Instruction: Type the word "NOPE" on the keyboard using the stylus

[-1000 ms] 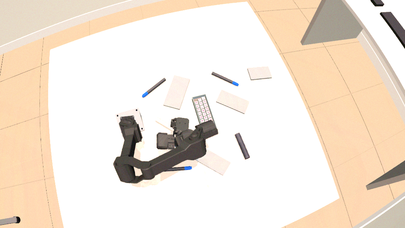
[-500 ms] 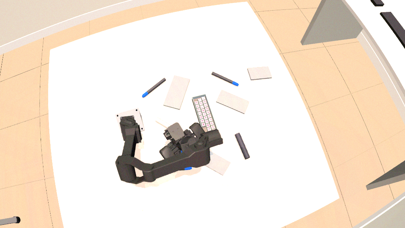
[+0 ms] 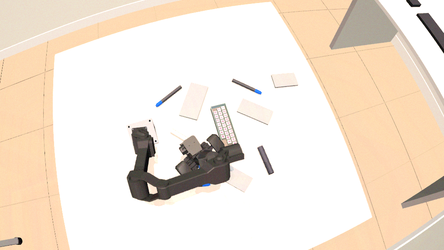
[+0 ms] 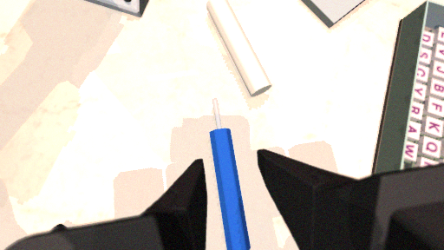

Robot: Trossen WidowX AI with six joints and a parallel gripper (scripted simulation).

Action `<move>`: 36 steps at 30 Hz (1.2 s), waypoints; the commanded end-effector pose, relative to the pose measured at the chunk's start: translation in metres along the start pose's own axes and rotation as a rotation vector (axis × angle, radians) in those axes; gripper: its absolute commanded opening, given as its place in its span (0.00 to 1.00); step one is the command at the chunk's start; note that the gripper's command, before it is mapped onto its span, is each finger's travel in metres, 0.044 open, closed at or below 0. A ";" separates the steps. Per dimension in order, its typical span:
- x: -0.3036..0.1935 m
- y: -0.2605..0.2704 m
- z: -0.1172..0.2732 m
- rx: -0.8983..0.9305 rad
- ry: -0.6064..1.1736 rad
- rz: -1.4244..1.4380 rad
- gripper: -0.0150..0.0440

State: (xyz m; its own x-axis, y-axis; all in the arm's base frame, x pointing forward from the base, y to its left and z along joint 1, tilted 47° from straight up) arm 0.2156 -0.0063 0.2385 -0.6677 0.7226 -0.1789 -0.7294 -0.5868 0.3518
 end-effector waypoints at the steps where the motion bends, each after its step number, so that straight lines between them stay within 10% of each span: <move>1: -0.001 0.000 -0.004 0.000 -0.004 0.004 0.51; 36: -0.015 0.003 -0.027 0.000 -0.003 0.004 0.51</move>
Point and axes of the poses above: the point midway between the two fingers, 35 mm back from their tips, its own z axis back along the fingers, its own y axis across the jaws, x = y × z, the point moved 10 cm from there along z, back along the fingers, and after that the axes turned 10 degrees about z, right-handed, at the moved point
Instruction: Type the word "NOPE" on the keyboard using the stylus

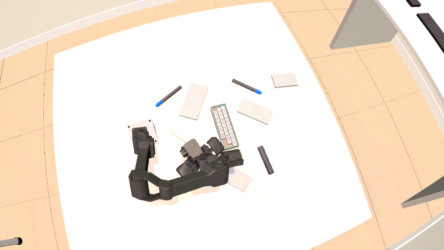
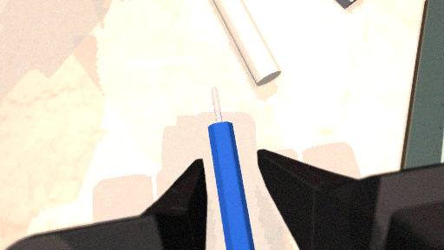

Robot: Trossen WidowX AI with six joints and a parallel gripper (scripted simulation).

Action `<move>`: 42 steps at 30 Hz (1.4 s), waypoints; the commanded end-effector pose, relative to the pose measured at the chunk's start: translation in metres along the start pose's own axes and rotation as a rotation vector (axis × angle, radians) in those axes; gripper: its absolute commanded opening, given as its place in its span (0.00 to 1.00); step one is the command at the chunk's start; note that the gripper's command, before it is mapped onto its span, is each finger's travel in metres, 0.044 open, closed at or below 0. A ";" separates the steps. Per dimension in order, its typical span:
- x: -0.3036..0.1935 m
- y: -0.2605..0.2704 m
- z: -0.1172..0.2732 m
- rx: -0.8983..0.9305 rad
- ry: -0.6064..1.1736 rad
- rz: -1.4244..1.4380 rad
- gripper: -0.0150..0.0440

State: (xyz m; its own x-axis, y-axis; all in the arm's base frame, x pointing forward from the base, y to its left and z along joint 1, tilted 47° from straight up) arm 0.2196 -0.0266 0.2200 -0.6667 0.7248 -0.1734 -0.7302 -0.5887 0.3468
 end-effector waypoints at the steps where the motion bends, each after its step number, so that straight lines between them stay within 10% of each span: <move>1: -0.002 0.000 -0.003 0.005 0.003 0.004 0.51; 34: -0.012 0.003 -0.022 0.006 0.004 0.004 0.51; 42: -0.012 0.002 -0.021 0.002 -0.001 0.000 0.25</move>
Point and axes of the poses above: the point midway between the two fingers, 35 mm back from their tips, its own z axis back along the fingers, its own y axis across the jaws, x = y × z, the point moved 10 cm from there along z, back along the fingers, and after that the axes turned 10 degrees about z, right-handed, at the moved point
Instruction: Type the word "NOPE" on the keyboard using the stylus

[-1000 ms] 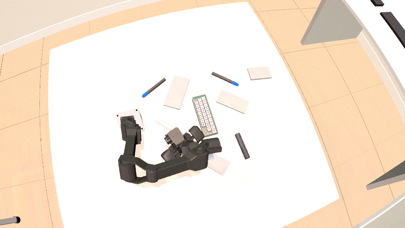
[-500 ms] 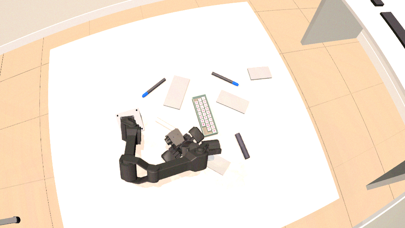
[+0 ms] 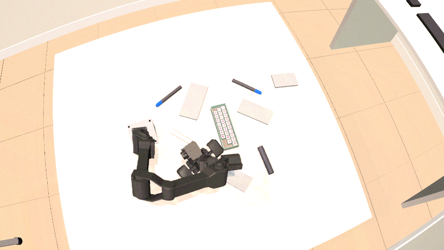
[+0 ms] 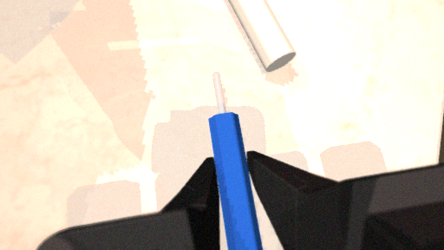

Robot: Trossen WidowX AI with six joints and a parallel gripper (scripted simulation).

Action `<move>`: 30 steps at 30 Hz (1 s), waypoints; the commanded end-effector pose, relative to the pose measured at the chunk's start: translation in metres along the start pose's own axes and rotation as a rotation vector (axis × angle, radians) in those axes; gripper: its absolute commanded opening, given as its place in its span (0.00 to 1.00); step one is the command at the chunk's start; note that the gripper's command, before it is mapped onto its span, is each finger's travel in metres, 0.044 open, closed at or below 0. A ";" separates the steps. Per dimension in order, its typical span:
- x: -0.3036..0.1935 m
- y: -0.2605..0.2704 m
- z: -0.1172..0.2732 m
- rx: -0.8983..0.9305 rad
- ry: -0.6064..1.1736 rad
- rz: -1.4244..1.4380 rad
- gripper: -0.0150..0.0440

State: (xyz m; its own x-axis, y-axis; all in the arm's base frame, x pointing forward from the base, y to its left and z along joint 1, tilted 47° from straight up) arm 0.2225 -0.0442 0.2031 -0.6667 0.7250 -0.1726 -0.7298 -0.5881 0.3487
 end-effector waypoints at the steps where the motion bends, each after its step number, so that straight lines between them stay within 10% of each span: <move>1: 0.000 0.000 0.000 0.000 0.000 -0.001 0.25; 30: 0.018 -0.010 0.046 -0.025 -0.019 -0.191 0.25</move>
Point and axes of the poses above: the point midway between the two fingers, 35 mm back from their tips, its own z axis back along the fingers, its own y axis across the jaws, x = y × z, the point moved 10 cm from there along z, back along the fingers, and after that the axes turned 10 degrees about z, right-handed, at the moved point
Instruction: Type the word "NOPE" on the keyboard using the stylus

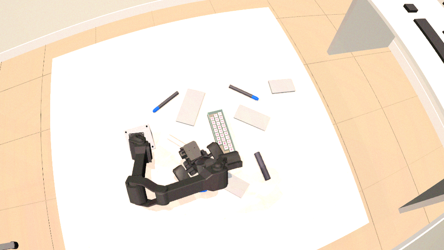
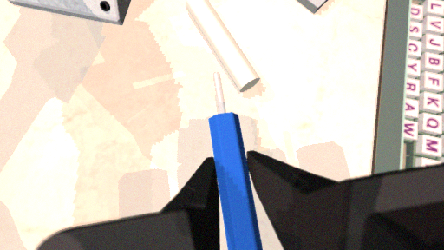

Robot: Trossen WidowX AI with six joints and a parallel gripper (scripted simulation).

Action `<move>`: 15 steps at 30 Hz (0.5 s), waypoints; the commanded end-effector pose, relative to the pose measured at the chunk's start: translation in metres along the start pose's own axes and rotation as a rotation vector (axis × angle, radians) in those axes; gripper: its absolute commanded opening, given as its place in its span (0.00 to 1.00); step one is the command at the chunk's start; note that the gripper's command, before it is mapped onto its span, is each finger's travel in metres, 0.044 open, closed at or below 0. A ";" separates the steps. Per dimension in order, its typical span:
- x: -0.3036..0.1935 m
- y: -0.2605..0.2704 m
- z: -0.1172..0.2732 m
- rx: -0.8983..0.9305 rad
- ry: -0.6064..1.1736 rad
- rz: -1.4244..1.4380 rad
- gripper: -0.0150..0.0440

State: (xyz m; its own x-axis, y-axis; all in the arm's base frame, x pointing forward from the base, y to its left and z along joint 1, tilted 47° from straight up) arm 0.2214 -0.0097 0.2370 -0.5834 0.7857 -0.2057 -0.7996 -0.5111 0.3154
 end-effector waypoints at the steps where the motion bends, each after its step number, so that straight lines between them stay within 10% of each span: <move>1: -0.003 -0.004 0.003 -0.014 -0.021 -0.119 0.25; 15: -0.015 -0.019 0.015 -0.049 -0.103 -0.624 0.25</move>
State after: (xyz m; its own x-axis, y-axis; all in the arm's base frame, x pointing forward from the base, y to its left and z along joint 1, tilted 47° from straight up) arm 0.2428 -0.0073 0.2465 -0.0928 0.9627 -0.2542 -0.9876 -0.0565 0.1468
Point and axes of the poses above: the point midway between the two fingers, 35 mm back from their tips, its own z axis back along the fingers, its own y axis across the jaws, x = y × z, the point moved 10 cm from there along z, back along the fingers, and after that the axes turned 10 degrees about z, right-handed, at the moved point
